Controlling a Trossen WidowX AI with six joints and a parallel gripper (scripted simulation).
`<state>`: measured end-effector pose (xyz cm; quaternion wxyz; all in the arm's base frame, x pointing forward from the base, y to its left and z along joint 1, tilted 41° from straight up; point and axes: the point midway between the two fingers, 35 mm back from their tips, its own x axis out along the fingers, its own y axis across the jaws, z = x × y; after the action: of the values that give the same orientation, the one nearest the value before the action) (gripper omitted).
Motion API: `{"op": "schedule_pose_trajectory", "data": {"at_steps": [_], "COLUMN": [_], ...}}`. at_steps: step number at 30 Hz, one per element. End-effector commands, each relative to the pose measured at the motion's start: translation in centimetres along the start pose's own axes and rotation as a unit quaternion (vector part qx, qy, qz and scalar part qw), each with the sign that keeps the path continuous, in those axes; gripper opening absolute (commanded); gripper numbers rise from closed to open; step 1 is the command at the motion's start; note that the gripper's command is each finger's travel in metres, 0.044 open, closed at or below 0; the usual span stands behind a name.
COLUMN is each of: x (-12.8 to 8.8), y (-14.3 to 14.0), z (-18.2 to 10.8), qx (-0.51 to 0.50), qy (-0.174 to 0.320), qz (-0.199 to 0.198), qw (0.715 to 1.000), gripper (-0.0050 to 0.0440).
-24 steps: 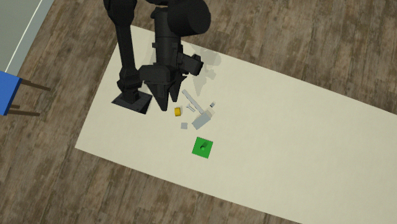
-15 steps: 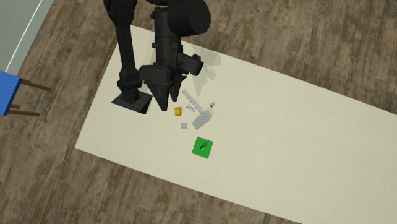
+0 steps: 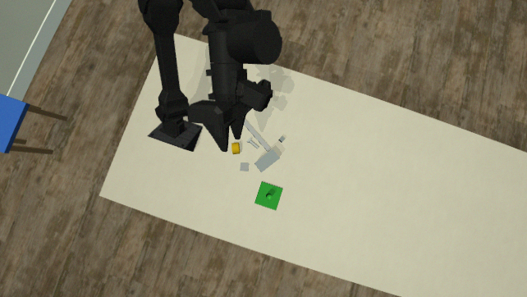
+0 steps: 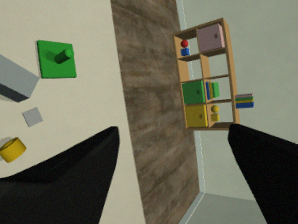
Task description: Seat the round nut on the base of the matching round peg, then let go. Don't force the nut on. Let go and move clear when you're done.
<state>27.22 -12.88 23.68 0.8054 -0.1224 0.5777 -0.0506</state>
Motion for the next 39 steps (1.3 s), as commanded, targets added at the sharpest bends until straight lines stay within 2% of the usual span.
{"op": "schedule_pose_trajectory", "data": {"at_steps": [1,4,8,10,11,12,18,24,39], "x": [5.5,7.9,9.8,9.8,10.2,10.9,12.0,12.3,12.4], "y": [4.6,7.7,10.8,10.8,11.6,13.4,16.9,18.9,19.1], "z": [-0.8,-1.8,-3.0,-3.0,-3.4,-4.2,-6.1,-7.3,-7.3], "qx": [0.082,0.135,0.215,0.215,0.274,0.28,0.388,0.482,0.482], "qy": [0.046,0.085,0.143,0.143,0.175,0.196,0.288,0.374,0.374], "qz": [0.101,0.158,0.219,0.219,0.241,0.259,0.301,0.315,0.315], "qw": [0.99,0.974,0.941,0.941,0.915,0.903,0.822,0.727,0.727], "gripper": [0.0208,0.0136,0.004,0.004,0.0016,0.0,0.0,0.0,-0.0004]}}
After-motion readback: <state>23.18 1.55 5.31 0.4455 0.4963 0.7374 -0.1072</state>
